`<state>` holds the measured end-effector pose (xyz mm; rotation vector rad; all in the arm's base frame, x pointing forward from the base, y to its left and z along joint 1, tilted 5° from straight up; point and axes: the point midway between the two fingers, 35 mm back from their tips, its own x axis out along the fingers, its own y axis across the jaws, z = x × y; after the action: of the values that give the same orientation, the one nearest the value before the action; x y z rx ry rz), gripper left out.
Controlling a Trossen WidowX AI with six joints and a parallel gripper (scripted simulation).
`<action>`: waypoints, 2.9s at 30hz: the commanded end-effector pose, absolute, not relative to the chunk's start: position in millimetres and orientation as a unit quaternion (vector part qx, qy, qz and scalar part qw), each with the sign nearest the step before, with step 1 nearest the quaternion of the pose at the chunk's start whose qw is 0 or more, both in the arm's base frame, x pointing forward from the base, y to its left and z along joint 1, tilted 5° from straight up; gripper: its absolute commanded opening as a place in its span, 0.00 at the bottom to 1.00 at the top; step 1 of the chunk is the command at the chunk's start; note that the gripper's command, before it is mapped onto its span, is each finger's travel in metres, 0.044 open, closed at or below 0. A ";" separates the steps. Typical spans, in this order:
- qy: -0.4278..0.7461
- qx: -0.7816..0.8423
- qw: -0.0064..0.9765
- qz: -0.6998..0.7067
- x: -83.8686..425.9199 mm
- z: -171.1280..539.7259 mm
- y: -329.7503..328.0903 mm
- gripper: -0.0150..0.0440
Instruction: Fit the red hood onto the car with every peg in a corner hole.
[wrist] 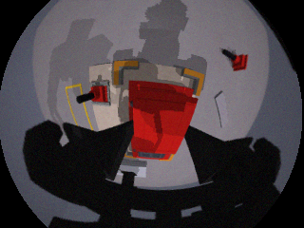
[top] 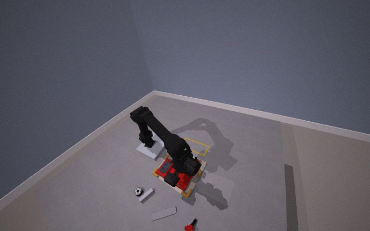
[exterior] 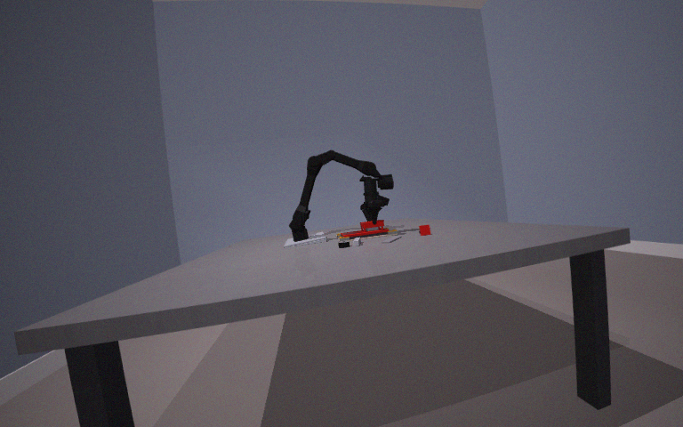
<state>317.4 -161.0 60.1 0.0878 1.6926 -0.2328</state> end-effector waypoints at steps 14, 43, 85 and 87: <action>0.750 0.037 0.652 -0.101 315.2 51.2 -161.0 0.25; 0.749 0.038 0.654 -0.102 316.2 59.0 -160.7 0.25; 0.751 0.035 0.652 -0.099 315.1 42.8 -161.4 0.25; 0.750 0.035 0.653 -0.099 315.3 43.3 -161.4 0.25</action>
<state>316.5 -161.3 46.3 0.0825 1.6956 -0.2275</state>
